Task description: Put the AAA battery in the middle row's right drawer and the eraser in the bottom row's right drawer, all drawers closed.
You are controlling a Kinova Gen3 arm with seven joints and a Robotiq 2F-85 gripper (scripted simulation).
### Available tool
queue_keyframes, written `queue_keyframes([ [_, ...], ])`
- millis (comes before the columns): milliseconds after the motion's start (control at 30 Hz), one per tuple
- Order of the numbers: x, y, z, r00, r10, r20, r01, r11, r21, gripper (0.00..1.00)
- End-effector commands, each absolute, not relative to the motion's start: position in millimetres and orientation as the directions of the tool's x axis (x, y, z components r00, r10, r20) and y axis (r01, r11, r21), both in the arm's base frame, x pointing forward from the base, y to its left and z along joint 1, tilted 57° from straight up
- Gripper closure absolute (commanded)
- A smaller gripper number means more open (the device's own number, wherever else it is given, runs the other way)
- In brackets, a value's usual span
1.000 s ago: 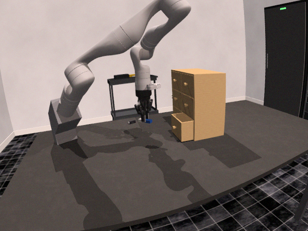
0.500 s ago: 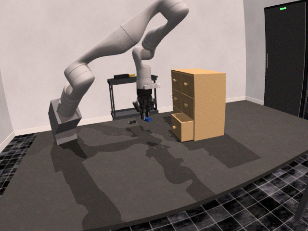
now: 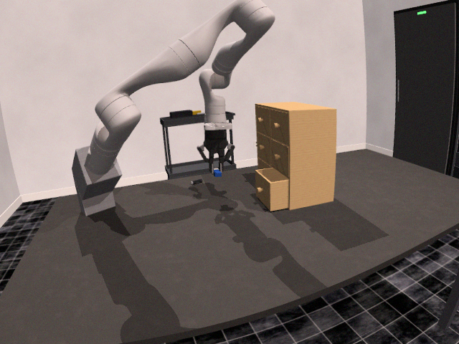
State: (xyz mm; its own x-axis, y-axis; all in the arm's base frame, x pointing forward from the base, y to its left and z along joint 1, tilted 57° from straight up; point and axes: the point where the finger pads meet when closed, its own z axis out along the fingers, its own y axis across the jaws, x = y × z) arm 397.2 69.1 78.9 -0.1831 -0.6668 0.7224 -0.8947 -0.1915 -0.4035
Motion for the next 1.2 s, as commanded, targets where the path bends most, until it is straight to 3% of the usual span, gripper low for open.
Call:
queue_keyframes([
  [0, 400.4, 81.6, 67.8, -0.289, -0.681, 0.673, -0.863, -0.119, -0.491, 0.81],
  [267, 410.1, 103.4, 46.7, -0.554, -0.68, 0.481, -0.723, 0.107, -0.682, 0.81],
  [600, 419.8, 126.6, 24.0, -0.746, -0.621, 0.242, -0.519, 0.313, -0.796, 0.81],
  [1167, 432.2, 163.3, -10.4, -0.891, -0.425, -0.16, -0.124, 0.566, -0.815, 0.81],
])
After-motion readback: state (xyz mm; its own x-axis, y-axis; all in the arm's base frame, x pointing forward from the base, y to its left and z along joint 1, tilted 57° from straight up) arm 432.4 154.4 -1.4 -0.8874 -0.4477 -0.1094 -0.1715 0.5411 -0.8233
